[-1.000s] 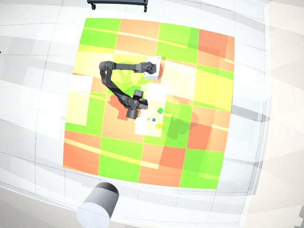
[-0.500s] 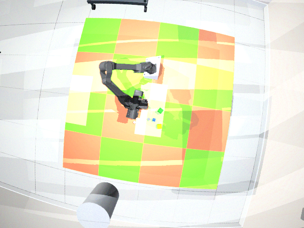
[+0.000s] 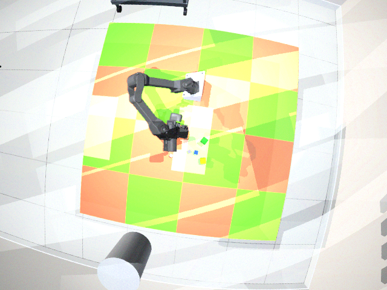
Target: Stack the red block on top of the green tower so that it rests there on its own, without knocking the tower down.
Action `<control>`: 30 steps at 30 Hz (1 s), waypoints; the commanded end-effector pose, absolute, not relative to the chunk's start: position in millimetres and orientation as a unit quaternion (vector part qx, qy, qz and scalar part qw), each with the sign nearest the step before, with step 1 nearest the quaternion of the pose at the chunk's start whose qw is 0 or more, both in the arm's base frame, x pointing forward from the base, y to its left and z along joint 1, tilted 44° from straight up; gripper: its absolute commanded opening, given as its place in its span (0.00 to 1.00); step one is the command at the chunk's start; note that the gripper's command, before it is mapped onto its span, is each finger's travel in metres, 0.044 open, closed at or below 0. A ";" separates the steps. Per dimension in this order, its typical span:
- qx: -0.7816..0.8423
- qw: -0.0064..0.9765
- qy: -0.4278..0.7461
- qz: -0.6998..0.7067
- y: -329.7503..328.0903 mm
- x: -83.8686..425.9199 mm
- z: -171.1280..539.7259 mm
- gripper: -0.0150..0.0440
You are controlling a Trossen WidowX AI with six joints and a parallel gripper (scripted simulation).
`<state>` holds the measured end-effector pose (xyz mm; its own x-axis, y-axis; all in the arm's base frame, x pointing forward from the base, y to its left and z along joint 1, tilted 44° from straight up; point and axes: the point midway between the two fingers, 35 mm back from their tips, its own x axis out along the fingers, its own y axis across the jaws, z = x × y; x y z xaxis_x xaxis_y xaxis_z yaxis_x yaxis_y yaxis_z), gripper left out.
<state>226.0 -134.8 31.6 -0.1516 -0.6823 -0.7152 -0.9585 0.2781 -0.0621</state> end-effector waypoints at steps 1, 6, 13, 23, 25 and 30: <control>-0.564 0.332 0.727 0.207 -120.2 230.5 48.7 0.25; -0.564 0.333 0.727 0.208 -104.8 233.8 64.5 0.25; -0.564 0.333 0.727 0.208 -86.8 237.5 83.2 0.25; -0.564 0.333 0.726 0.208 -84.0 239.4 81.6 0.25; -0.564 0.335 0.726 0.209 -78.3 244.5 76.3 0.25; -0.563 0.337 0.724 0.212 -61.7 257.4 61.1 0.25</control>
<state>248.1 -73.7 71.5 -0.1421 -0.6777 -0.7214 -0.9581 0.2774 -0.0718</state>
